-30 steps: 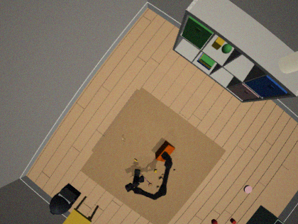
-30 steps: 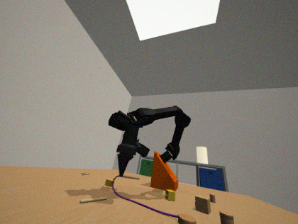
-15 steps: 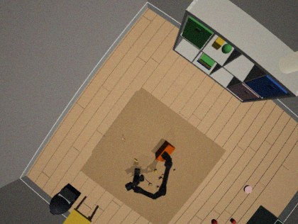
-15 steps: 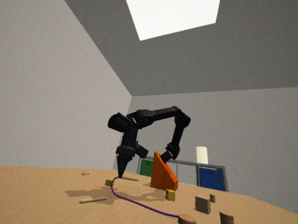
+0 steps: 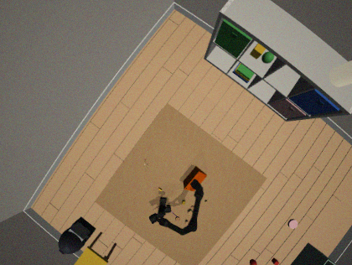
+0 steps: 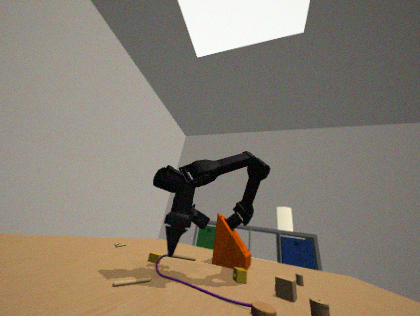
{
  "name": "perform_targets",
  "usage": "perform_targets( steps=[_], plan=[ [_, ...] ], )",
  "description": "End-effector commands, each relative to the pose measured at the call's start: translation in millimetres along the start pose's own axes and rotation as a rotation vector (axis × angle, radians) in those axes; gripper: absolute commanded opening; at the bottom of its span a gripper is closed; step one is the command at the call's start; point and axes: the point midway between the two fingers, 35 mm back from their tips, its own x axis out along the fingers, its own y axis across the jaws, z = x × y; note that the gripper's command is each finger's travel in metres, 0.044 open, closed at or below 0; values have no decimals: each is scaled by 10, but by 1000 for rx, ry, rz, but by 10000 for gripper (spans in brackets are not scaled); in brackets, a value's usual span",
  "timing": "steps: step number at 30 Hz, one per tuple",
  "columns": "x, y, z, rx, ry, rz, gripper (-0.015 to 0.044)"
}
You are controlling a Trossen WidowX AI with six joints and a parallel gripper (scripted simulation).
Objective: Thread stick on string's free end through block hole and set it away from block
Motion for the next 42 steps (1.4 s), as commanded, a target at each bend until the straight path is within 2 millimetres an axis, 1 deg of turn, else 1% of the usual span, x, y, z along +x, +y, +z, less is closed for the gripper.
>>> perform_targets(
  steps=[1, 27, 35, 42],
  plan=[
    [60, 39, 39, 2, -7, 3, 0],
    [266, 274, 184, 4, -8, 3, 0],
    [269, 277, 201, 4, -8, 3, 0],
    [267, 261, 285, 4, -7, 4, 0]
  ],
)
